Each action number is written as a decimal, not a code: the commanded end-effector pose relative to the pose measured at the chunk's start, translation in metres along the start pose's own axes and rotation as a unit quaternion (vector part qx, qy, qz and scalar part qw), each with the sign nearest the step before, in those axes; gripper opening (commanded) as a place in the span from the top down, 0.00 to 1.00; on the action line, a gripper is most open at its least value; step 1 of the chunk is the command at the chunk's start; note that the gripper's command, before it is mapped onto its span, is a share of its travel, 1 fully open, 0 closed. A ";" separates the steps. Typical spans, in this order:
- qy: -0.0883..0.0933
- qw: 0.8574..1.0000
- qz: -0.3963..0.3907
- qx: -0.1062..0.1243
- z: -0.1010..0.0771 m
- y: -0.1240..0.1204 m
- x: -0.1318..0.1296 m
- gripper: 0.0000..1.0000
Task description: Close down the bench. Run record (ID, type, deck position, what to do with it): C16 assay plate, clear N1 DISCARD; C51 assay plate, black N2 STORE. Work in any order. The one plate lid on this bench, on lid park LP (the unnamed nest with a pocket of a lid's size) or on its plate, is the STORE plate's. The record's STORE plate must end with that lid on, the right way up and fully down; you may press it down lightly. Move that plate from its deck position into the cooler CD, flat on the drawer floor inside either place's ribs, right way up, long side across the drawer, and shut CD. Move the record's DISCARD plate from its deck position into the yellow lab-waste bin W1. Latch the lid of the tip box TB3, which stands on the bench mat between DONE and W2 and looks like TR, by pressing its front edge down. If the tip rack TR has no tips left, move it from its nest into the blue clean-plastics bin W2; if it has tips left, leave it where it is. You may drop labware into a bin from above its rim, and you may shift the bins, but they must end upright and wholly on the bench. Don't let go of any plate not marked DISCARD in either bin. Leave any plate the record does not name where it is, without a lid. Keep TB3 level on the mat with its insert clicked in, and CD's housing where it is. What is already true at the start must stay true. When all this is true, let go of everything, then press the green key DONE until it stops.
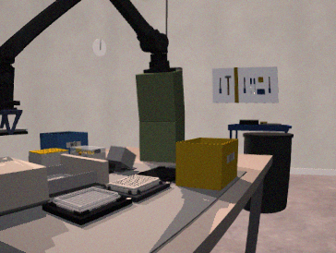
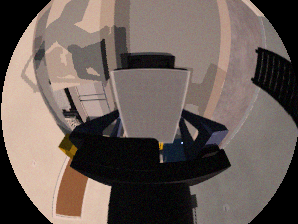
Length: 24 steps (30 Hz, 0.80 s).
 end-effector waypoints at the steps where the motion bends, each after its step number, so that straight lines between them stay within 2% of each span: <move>1: -0.008 1.000 0.004 -0.017 -0.020 0.008 -0.016 1.00; 22: -0.008 1.000 0.004 -0.017 -0.020 0.008 -0.016 1.00; 23: -0.013 0.999 -0.020 -0.027 -0.029 0.012 -0.009 1.00; 24: -0.012 0.999 -0.043 -0.027 -0.028 0.015 0.002 1.00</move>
Point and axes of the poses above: the point where the finger pads meet when closed, its own z axis out along the fingers, its own x axis across the jaws, y = z × x, the point moved 6 cm from there along -z, back along the fingers, and after that the axes turned 10 degrees about -z, right-handed, at the moved point
